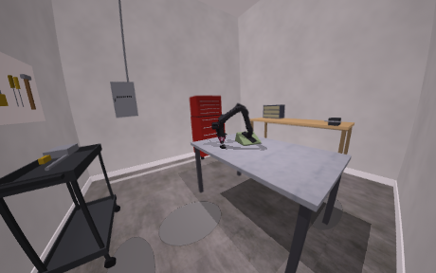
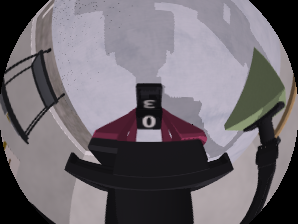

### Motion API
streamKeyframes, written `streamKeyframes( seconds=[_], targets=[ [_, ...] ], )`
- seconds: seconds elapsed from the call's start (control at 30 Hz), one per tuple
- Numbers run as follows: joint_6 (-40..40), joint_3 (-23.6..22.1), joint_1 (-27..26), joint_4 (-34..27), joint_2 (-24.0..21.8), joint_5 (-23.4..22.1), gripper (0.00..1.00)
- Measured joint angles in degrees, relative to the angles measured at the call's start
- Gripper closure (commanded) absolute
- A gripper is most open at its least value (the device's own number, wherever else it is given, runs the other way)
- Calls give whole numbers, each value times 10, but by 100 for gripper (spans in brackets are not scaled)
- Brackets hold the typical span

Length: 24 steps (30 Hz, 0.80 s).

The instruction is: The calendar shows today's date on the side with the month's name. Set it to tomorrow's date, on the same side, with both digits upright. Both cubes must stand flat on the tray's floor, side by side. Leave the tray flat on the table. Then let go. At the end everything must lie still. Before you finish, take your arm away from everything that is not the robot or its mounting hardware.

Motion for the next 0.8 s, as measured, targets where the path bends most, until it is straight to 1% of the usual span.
streamKeyframes(
  seconds=[0.8],
  targets=[
    [10,-17,10,26,11,-1,74]
  ],
)
